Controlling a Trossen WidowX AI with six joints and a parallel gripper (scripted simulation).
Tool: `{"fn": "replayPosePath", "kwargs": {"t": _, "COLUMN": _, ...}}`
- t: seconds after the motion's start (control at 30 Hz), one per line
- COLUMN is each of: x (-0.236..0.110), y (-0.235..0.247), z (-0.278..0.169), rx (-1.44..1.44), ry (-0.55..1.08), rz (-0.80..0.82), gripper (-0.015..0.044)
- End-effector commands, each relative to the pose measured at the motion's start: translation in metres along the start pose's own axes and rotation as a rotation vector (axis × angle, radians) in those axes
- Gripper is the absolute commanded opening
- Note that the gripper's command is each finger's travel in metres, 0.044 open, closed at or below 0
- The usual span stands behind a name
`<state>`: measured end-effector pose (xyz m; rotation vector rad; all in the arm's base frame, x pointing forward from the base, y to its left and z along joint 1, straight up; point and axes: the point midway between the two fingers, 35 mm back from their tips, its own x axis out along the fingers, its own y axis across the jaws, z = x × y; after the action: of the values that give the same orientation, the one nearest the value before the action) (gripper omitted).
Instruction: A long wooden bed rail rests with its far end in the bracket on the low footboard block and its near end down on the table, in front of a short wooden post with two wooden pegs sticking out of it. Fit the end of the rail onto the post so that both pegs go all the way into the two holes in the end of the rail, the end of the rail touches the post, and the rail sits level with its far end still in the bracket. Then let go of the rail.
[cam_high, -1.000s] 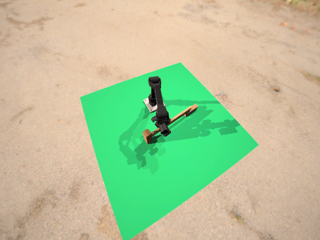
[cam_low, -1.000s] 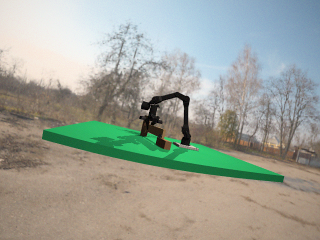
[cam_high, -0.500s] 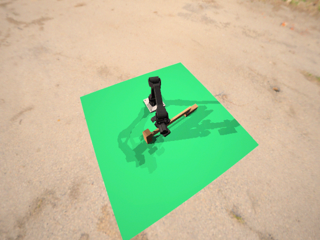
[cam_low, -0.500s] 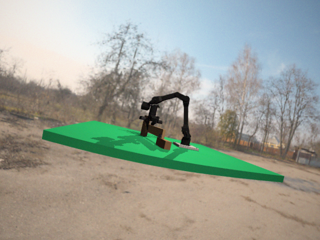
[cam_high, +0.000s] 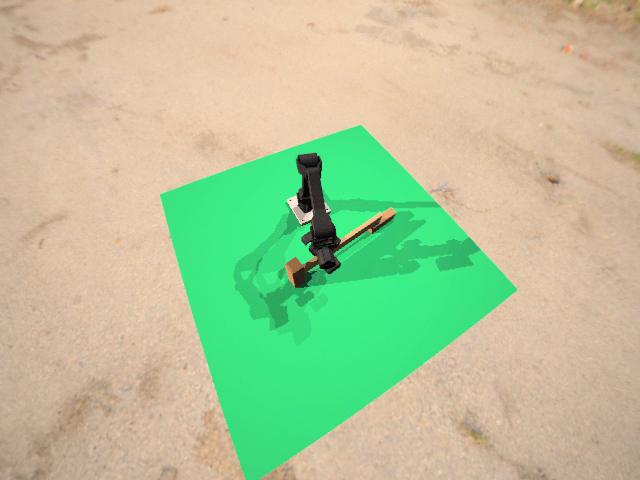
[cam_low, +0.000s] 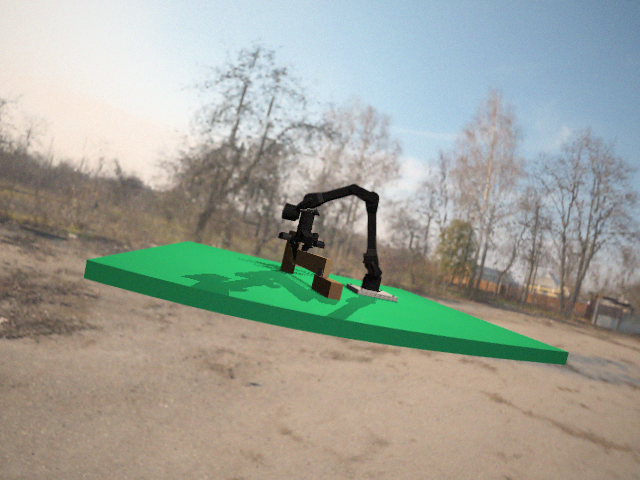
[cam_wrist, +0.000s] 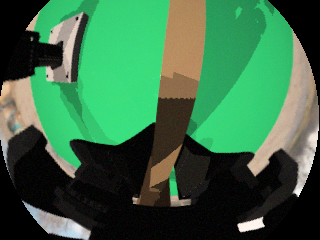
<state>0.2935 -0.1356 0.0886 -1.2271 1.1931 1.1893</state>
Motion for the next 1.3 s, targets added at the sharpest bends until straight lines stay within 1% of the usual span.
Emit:
{"fn": "replayPosePath", "kwargs": {"t": 0.0, "x": -0.0006, "y": 0.0008, "z": -0.0045, "rx": 0.001, "ry": 0.008, "rz": -0.001, "gripper": 0.0}}
{"fn": "replayPosePath", "kwargs": {"t": 1.27, "x": -0.0015, "y": 0.0011, "z": 0.0033, "rx": 0.001, "ry": 0.007, "rz": -0.001, "gripper": 0.0}}
